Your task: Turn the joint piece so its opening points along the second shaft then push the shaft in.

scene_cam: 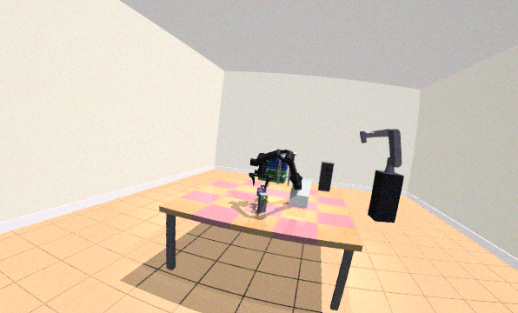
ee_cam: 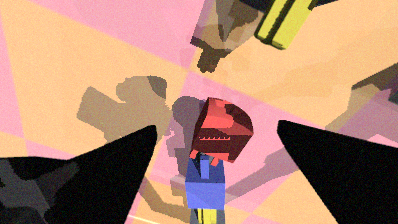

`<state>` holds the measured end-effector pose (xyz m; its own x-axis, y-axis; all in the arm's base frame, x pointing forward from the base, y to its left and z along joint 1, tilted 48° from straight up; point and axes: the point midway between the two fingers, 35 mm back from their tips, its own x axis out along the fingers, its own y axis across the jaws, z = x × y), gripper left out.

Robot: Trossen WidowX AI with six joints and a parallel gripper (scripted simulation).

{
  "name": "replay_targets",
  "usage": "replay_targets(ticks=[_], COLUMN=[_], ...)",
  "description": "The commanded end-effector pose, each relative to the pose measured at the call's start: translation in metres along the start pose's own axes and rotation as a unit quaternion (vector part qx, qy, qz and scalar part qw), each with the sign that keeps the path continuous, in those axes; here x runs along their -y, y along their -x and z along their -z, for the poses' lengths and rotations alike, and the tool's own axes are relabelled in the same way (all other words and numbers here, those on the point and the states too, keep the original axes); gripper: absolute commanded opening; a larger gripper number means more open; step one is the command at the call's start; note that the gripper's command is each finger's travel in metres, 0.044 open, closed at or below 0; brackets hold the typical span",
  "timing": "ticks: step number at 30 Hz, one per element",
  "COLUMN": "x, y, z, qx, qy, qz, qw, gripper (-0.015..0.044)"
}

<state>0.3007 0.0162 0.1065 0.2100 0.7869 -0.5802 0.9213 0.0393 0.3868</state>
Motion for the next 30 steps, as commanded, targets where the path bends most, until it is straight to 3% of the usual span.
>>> replay_targets(ticks=[1,13,25,30], x=[-0.003,-0.005,-0.001,-0.001], y=[0.013,0.052,0.090,0.095], z=[0.000,0.005,0.017,0.018], qx=[0.010,0.027,0.027,0.026], qy=[0.065,0.267,0.456,0.478], qz=[0.003,0.024,0.051,0.054], qw=[0.998,0.963,0.888,0.876], gripper=[0.0440,0.0440,0.0440,0.0440])
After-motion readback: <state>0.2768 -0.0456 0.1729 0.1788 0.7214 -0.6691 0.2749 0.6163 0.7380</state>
